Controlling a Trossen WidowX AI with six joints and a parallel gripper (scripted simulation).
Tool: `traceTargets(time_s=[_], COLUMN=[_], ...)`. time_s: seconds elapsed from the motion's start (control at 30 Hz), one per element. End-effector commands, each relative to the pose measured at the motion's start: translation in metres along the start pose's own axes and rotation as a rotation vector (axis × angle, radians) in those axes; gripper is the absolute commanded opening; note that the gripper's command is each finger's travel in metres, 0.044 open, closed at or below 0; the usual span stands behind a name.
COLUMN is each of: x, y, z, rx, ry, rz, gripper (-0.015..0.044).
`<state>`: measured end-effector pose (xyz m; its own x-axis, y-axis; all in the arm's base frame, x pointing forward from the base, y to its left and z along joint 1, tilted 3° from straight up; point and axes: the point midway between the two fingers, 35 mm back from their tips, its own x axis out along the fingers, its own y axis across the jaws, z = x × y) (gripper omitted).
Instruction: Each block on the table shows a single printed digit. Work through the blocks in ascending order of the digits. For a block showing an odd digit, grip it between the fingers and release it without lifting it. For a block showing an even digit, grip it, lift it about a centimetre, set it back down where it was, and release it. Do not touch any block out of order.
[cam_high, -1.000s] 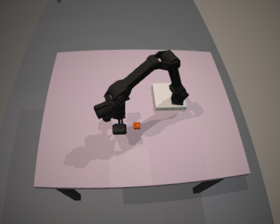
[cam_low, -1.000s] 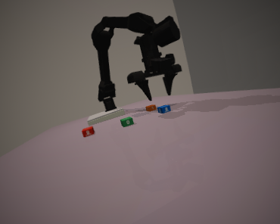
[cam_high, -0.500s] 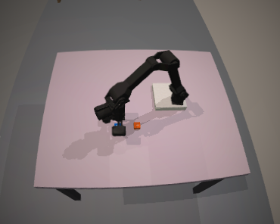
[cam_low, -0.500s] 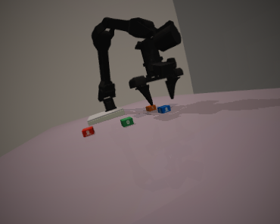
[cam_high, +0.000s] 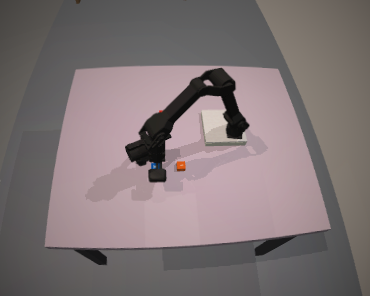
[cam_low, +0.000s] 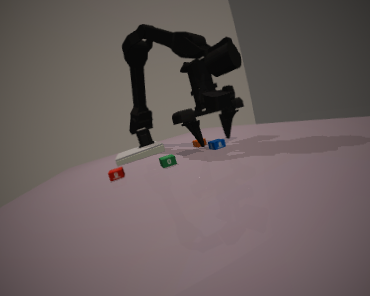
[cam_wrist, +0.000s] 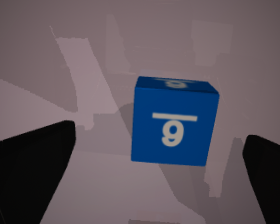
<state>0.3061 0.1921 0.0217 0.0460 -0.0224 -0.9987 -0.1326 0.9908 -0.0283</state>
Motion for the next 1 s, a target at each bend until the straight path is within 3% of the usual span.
traceTargets(time_s=[0.0, 0.2, 0.97], x=[0.005, 0.005, -0.008], y=[-0.001, -0.001, -0.001], z=[-0.001, -0.001, -0.001], rx=[-0.004, -0.004, -0.004], ry=[0.008, 0.008, 0.008], rz=[-0.007, -0.007, -0.007], gripper=[0.0269, 0.0120, 0.0120])
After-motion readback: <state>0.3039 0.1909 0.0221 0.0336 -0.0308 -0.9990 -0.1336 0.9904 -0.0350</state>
